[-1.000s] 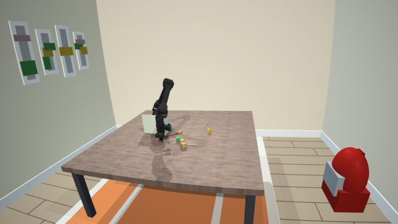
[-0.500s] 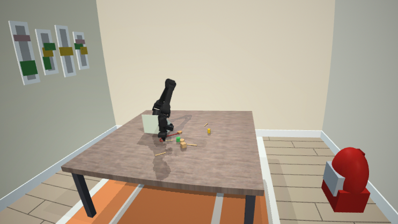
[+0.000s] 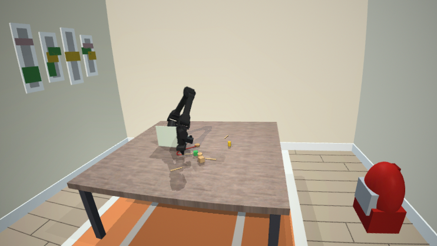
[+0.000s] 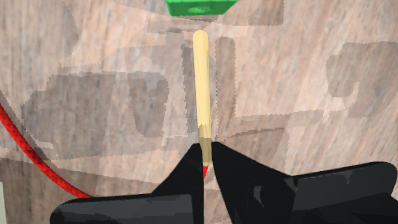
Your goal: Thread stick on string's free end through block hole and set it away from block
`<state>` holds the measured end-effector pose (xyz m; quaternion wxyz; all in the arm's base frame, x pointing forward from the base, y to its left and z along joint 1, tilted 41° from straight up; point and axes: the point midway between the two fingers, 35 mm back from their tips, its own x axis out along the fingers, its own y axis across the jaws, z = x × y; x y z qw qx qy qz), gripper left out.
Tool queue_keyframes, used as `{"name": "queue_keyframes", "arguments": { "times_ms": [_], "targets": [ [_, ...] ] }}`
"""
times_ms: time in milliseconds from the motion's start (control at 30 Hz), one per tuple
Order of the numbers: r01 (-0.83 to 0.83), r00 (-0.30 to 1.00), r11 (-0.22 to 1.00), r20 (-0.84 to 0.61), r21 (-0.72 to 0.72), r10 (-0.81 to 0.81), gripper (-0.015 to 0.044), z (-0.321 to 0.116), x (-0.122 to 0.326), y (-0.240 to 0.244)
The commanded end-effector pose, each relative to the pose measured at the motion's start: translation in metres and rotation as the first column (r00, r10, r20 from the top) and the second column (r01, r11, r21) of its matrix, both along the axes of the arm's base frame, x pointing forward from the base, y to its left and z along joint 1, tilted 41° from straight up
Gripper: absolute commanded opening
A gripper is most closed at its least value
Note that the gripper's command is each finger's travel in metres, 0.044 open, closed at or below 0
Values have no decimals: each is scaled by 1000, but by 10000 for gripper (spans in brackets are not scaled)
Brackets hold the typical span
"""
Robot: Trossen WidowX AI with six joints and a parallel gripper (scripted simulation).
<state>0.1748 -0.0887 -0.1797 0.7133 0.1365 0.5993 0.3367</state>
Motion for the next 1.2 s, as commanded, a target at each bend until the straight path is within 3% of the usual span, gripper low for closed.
{"name": "queue_keyframes", "arguments": {
  "times_ms": [0, 1167],
  "targets": [
    [3, 1000, 1000, 7, -4, -3, 0, 4, 7, 0],
    [1, 1000, 1000, 6, -3, -1, 0, 12, 33, 4]
  ]
}}
